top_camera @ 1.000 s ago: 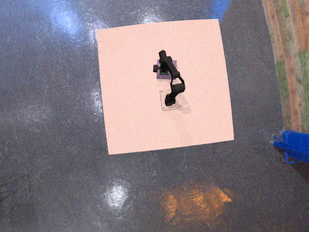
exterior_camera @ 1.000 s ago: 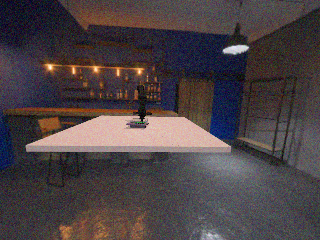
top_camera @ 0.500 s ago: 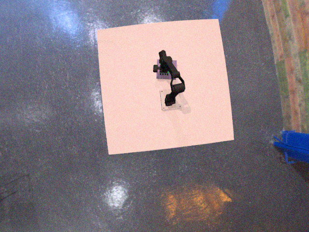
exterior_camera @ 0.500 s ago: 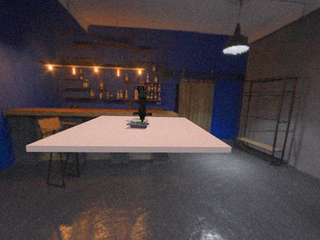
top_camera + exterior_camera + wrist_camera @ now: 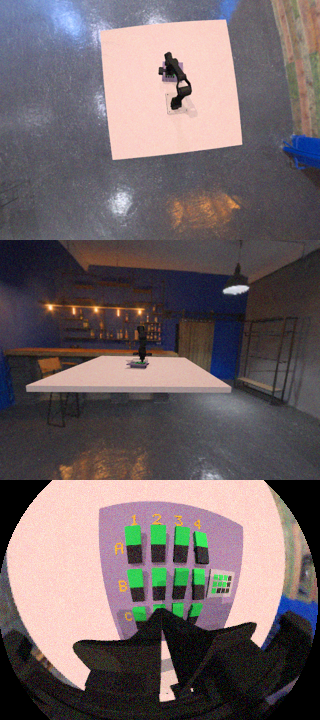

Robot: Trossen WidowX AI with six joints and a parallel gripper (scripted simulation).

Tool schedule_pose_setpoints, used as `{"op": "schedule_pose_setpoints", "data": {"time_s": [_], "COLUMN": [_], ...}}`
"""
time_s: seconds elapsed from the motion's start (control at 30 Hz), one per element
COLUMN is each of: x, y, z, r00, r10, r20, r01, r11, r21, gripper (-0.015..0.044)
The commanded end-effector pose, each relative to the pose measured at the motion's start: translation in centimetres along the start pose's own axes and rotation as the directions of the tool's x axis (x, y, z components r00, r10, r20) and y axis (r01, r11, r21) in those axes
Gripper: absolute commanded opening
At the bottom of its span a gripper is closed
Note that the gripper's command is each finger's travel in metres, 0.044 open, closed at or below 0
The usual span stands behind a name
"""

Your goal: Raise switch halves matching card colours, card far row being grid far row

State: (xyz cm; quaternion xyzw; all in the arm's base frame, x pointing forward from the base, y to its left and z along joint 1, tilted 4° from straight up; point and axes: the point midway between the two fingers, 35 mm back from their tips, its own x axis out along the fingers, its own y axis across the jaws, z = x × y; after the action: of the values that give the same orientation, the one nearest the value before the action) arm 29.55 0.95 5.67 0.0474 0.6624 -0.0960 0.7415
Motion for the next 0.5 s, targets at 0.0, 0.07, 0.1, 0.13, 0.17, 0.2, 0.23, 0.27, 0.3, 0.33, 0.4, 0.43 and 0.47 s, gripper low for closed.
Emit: {"op": "schedule_pose_setpoints", "data": {"time_s": [0.0, 0.07, 0.1, 0.13, 0.17, 0.2, 0.23, 0.27, 0.3, 0.33, 0.4, 0.43, 0.47], "x": [0.2, 0.3, -0.3, -1.4, -3.1, -4.9, -6.0, -6.4, -6.4, -6.4, -6.4, -6.4, -6.4], "y": [0.1, 0.1, 0.0, 0.1, 0.1, 0.1, 0.1, 0.0, 0.0, 0.0, 0.0, -0.1, -0.7], "z": [-0.1, -0.1, 0.0, 0.1, 0.0, -0.1, -0.2, -0.3, -0.3, -0.3, -0.3, -0.3, -0.2], "r00": [1.0, 1.0, 1.0, 1.0, 1.0, 1.0, 1.0, 1.0, 1.0, 1.0, 1.0, 1.0, 1.0], "r10": [0.002, 0.002, 0.0, 0.0, 0.001, 0.002, 0.002, 0.003, 0.003, 0.003, 0.003, 0.003, 0.002], "r20": [-0.006, -0.006, 0.0, 0.003, 0.009, 0.015, 0.018, 0.019, 0.019, 0.019, 0.019, 0.019, 0.019], "r01": [-0.002, -0.002, 0.0, 0.0, -0.001, -0.002, -0.002, -0.003, -0.003, -0.003, -0.003, -0.002, -0.002], "r11": [1.0, 1.0, 1.0, 1.0, 1.0, 1.0, 1.0, 1.0, 1.0, 1.0, 1.0, 1.0, 1.0], "r21": [-0.005, -0.005, 0.0, -0.001, -0.002, -0.004, -0.004, -0.005, -0.005, -0.005, -0.005, -0.005, -0.005], "gripper": [0.0, 0.0, 0.0, 0.0, 0.0, 0.0, 0.0, 0.0, 0.0, 0.0, 0.0, 0.0, 0.0]}}
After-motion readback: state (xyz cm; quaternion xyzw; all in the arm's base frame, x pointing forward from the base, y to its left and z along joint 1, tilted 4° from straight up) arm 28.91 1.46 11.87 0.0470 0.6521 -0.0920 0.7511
